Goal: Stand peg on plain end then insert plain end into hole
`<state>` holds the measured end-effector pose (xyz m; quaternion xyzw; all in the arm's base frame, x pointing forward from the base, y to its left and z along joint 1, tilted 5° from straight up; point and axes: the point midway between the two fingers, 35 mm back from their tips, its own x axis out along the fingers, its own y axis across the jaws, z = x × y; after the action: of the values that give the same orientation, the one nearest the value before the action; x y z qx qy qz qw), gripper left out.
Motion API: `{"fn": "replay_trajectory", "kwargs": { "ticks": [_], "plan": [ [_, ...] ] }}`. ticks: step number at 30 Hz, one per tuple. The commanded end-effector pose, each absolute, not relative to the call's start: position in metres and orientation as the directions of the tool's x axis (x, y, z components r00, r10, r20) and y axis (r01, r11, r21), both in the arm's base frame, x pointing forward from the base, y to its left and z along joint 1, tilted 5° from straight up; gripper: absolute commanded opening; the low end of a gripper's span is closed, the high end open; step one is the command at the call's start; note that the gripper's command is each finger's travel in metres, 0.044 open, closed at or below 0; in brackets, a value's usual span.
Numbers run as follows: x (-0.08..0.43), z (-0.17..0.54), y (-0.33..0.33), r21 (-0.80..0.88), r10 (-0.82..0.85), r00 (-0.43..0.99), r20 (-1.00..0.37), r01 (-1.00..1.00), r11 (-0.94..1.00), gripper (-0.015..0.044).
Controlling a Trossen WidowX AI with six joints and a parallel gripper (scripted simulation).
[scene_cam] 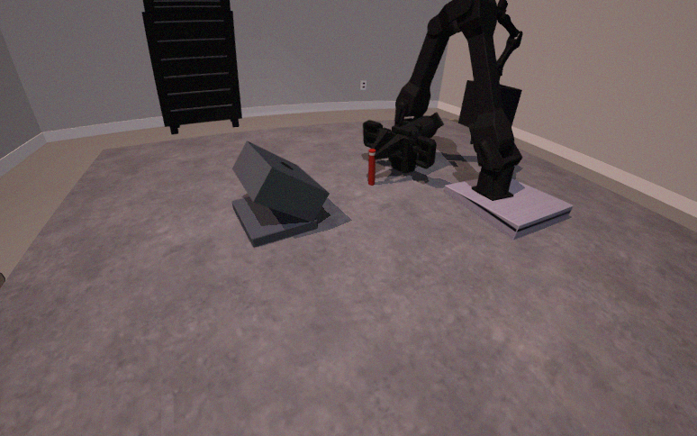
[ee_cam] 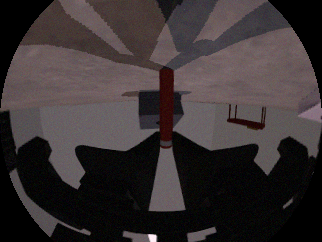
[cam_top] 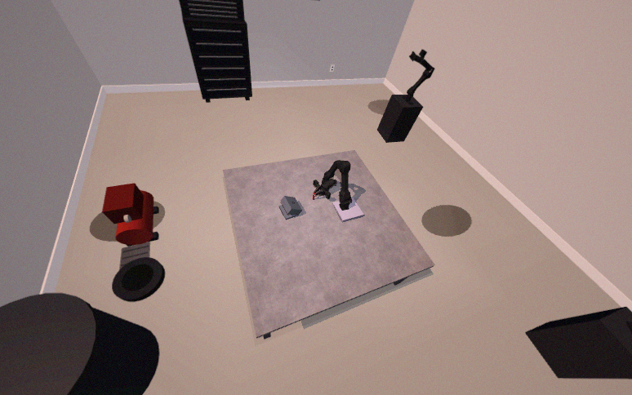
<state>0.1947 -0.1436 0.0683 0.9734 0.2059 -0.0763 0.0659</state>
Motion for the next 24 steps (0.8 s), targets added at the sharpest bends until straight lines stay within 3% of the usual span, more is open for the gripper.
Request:
{"fn": "replay_trajectory", "kwargs": {
  "ticks": [1,8,11,24],
  "plan": [
    [0.1936,0.0667,-0.1442,0.097,0.391,0.903,-0.176,0.411,-0.906,0.005],
    [0.1939,0.0682,-0.1441,0.096,0.39,0.905,-0.17,0.409,-0.908,0.0056],
    [0.1938,0.0681,-0.1441,0.096,0.389,0.905,-0.169,0.408,-0.908,0.013],
    [0.1938,0.0681,-0.1441,0.096,0.389,0.905,-0.169,0.408,-0.908,0.013]
  ]
}}
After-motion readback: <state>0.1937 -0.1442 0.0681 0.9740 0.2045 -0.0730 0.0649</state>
